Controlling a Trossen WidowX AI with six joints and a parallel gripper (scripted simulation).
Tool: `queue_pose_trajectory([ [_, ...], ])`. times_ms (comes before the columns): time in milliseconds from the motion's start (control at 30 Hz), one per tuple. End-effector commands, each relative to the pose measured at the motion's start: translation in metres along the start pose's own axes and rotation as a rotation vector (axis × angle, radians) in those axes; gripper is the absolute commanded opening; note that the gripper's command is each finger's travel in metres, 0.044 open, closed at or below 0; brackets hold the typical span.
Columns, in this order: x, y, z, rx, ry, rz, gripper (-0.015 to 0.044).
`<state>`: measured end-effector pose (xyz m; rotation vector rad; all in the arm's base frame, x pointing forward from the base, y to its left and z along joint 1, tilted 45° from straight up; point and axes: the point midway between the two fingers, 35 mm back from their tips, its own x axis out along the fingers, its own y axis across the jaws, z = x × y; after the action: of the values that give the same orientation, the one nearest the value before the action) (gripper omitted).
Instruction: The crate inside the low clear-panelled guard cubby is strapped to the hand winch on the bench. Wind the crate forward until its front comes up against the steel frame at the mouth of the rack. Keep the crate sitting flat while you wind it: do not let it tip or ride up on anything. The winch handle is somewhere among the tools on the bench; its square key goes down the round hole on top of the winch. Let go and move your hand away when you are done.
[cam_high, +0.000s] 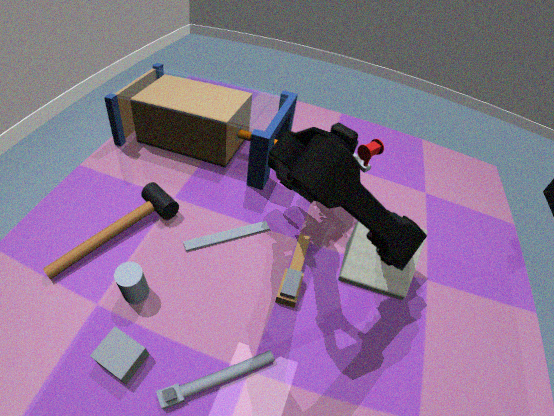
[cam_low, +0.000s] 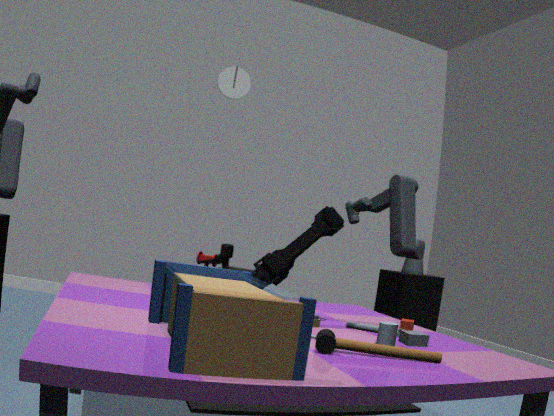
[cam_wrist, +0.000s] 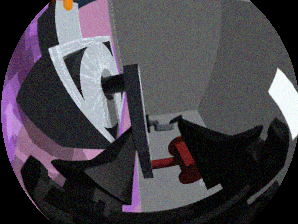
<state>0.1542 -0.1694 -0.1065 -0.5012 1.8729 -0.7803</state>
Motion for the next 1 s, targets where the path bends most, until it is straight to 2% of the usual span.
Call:
queue_pose_trajectory([
  [0,-0.019,0.0,0.006,0.004,-0.01,0.004,0.024],
  [233,-0.105,0.0,0.0,0.004,-0.004,0.001,0.024],
  [600,-0.108,-0.003,0.0,0.004,-0.004,0.0,0.024],
  [700,-0.108,-0.026,0.004,0.002,-0.009,0.005,0.024],
  [867,-0.105,-0.092,0.001,0.0,-0.007,-0.006,0.024],
  [967,-0.104,-0.102,-0.001,0.0,-0.005,-0.01,0.024],
])
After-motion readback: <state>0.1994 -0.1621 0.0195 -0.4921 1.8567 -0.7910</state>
